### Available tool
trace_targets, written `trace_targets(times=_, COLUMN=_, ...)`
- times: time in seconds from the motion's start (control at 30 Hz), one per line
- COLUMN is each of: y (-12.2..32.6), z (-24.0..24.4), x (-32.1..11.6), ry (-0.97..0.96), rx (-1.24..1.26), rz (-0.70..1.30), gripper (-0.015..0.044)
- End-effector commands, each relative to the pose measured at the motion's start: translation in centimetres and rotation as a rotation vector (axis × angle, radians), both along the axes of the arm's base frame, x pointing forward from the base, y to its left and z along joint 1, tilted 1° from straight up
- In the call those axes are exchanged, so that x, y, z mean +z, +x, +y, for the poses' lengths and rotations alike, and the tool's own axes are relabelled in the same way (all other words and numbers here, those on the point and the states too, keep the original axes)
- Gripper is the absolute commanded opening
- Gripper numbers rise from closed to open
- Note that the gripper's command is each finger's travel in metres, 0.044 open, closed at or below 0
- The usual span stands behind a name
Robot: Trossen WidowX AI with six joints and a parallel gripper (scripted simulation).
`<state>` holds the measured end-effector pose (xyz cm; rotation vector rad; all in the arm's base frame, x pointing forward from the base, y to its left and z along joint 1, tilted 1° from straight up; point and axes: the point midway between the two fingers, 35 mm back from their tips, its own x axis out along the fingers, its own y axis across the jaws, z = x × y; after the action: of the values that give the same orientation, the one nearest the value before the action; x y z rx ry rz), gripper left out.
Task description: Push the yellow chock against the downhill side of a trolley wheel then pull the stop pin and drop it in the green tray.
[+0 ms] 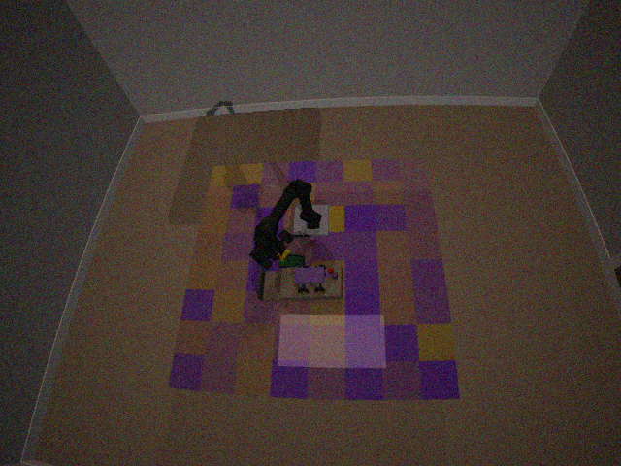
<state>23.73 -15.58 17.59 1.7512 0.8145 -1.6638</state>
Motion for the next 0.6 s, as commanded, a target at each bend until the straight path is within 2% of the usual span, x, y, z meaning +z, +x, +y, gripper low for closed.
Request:
trace_targets(times=0.0, y=0.1, z=-0.07, x=-0.1, ry=0.021, rx=-0.137, rz=0.009, gripper=0.0)
trace_targets(times=0.57, y=0.06, z=-0.26, x=-0.11, ry=0.09, rx=-0.749, rz=0.044, gripper=0.0)
